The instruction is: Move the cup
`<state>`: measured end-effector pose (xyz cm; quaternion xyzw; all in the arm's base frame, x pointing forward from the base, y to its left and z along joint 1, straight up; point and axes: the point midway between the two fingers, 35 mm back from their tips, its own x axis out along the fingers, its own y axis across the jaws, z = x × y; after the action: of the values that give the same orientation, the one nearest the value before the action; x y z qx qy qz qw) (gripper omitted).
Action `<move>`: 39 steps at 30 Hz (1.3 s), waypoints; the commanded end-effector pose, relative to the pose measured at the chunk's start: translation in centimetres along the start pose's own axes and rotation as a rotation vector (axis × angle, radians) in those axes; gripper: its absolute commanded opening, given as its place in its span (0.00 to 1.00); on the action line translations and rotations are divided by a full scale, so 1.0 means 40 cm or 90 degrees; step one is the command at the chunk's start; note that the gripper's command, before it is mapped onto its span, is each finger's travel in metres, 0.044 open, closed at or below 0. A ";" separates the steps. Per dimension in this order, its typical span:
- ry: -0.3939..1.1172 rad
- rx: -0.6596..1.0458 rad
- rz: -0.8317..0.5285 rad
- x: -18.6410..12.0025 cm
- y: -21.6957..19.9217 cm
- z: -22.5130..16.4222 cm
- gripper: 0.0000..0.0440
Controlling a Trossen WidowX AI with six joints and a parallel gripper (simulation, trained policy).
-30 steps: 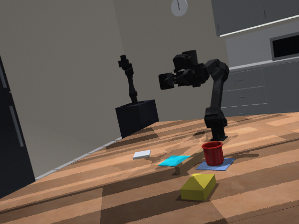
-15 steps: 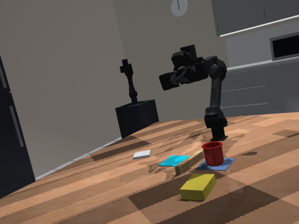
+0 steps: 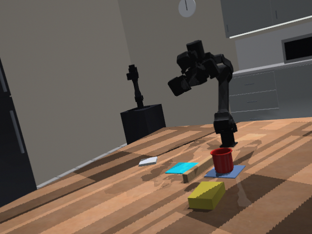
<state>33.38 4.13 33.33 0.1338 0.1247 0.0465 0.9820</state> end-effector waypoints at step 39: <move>0.341 0.319 -0.115 0.065 0.101 -0.101 0.31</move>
<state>34.47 9.07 30.55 0.3342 0.3810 -0.0316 0.8615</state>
